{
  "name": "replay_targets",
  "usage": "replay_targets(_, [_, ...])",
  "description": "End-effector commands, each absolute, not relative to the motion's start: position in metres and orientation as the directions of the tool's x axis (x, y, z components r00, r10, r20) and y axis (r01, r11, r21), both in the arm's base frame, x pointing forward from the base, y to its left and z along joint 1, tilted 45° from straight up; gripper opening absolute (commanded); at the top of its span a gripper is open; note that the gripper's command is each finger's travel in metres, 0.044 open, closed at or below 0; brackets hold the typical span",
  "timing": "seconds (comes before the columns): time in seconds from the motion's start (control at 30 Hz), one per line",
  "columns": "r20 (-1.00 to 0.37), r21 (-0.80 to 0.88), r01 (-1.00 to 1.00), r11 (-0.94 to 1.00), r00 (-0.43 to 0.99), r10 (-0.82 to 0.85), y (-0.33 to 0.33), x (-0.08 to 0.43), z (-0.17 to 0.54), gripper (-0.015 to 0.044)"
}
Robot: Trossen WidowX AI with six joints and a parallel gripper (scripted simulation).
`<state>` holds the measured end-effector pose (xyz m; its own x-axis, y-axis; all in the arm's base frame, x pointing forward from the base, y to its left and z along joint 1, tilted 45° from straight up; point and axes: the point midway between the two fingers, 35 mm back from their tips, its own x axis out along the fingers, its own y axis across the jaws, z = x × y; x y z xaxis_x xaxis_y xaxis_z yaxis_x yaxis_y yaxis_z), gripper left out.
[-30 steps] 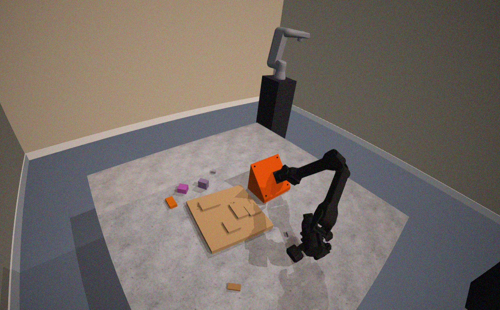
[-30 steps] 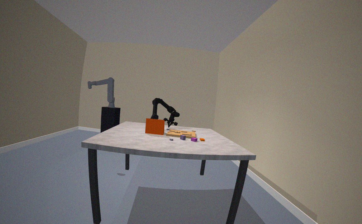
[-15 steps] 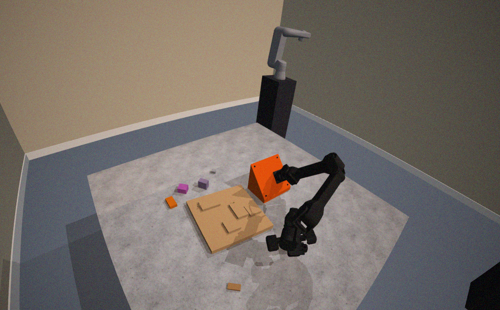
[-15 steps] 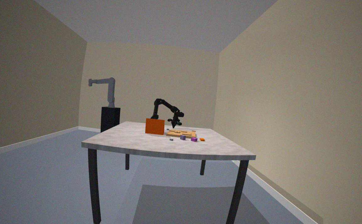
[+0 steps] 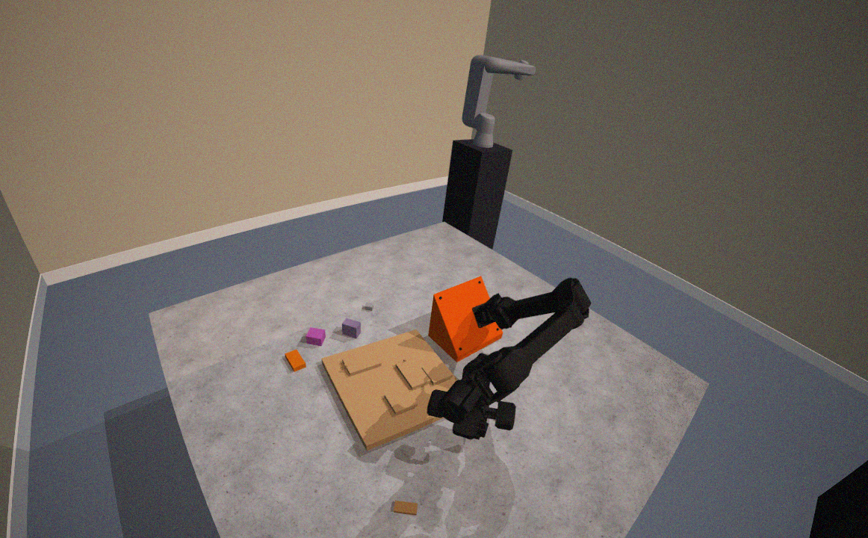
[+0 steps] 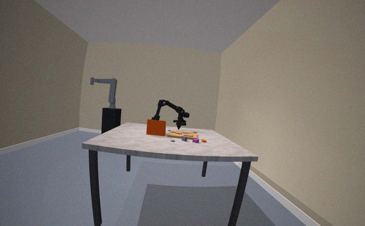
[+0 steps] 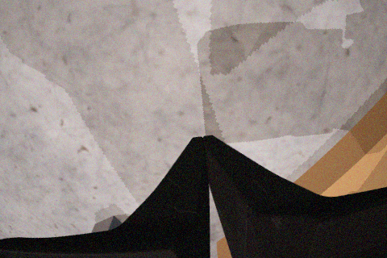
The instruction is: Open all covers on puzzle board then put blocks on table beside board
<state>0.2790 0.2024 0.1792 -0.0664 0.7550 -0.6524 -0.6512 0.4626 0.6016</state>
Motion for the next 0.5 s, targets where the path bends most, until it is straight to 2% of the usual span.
replay_targets(0.0, [-0.67, 0.633, -0.565, 0.53, -0.056, 0.74, 0.183, 0.289, 0.166, 0.0])
replay_targets(0.47, [-0.703, 0.696, -0.236, 0.678, -0.027, 0.711, 0.115, 0.311, 0.131, 0.0])
